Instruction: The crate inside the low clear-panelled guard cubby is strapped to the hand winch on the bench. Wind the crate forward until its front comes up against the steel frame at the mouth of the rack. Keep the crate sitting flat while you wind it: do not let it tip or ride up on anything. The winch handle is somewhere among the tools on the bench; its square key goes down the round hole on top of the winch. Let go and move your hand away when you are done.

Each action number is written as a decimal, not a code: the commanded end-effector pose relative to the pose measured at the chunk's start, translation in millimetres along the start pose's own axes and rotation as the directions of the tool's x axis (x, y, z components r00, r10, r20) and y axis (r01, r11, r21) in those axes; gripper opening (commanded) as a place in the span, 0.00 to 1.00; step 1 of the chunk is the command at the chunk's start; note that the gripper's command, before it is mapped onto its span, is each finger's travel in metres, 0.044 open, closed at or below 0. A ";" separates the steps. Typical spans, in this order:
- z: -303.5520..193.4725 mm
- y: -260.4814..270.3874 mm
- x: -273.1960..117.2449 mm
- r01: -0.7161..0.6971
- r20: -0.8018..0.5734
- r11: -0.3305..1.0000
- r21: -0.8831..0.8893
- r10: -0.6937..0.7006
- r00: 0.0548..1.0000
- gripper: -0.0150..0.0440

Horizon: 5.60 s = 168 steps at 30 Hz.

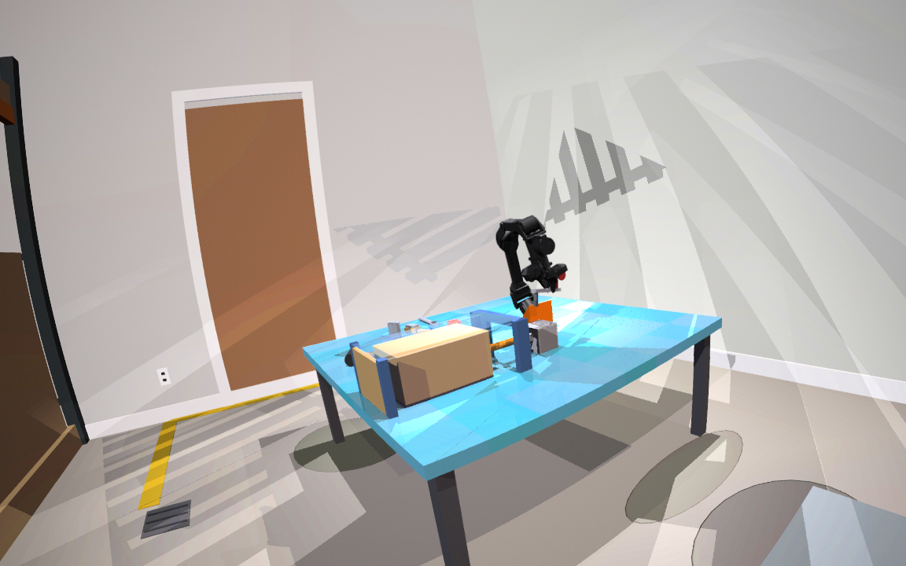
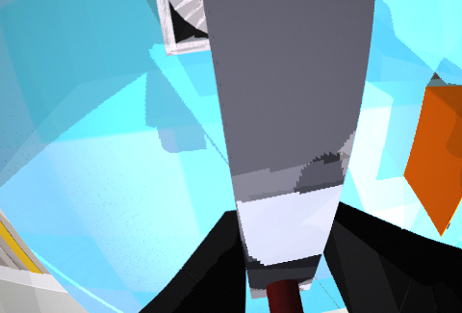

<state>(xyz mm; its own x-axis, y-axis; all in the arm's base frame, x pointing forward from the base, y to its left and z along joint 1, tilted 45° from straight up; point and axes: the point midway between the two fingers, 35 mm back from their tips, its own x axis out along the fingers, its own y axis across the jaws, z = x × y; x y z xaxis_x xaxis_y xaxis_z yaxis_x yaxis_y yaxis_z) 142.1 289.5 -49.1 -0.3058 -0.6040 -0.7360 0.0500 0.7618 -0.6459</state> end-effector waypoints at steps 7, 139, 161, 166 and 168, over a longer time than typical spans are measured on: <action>-1.1 0.8 -3.0 -0.009 0.001 1.000 0.001 0.009 1.000 0.25; -1.1 0.8 -3.0 -0.009 0.001 1.000 0.001 0.009 1.000 0.25; 10.8 1.3 28.7 0.025 -0.093 1.000 0.016 -0.023 0.995 0.25; 12.5 1.3 36.7 0.034 -0.133 0.999 0.022 -0.031 0.991 0.25; 13.1 1.2 38.8 0.035 -0.135 0.999 0.022 -0.031 0.990 0.25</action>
<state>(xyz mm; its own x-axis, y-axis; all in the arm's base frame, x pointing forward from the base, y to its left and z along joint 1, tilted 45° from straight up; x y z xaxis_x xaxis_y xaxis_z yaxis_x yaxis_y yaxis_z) 144.4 265.3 -78.7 -0.4159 -0.5979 -0.6852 0.0617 0.7332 -0.6772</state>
